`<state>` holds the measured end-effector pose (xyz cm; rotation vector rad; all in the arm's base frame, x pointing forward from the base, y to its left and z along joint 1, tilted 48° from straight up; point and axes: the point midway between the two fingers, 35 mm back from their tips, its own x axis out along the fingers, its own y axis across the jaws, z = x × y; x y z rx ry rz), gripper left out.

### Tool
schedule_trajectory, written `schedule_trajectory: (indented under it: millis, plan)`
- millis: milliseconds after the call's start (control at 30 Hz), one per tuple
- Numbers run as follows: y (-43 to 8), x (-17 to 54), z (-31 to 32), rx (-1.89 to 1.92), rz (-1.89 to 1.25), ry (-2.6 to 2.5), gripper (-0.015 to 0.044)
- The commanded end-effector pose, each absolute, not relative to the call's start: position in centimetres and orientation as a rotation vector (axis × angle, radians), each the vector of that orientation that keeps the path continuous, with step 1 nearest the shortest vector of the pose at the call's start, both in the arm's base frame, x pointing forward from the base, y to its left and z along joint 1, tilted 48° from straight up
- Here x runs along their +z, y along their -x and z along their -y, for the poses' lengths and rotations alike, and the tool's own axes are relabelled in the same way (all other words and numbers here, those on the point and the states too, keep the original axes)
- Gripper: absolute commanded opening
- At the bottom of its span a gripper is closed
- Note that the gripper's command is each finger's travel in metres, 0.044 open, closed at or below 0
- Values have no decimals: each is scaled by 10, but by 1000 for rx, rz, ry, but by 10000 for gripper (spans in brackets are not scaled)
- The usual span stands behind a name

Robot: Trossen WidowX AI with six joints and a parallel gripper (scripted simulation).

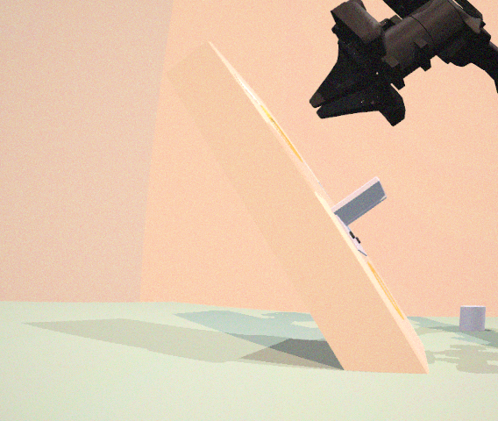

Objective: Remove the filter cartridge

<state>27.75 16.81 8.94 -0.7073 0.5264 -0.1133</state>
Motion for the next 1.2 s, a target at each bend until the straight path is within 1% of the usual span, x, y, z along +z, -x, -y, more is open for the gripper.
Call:
schedule_trajectory:
  millis: [0, 700, 1167]
  plan:
    - [-284, 86, -167, -106, -529, 709, 112]
    - [-313, 73, -156, -108, -520, 712, 112]
    - [-314, 73, -158, -108, -519, 712, 112]
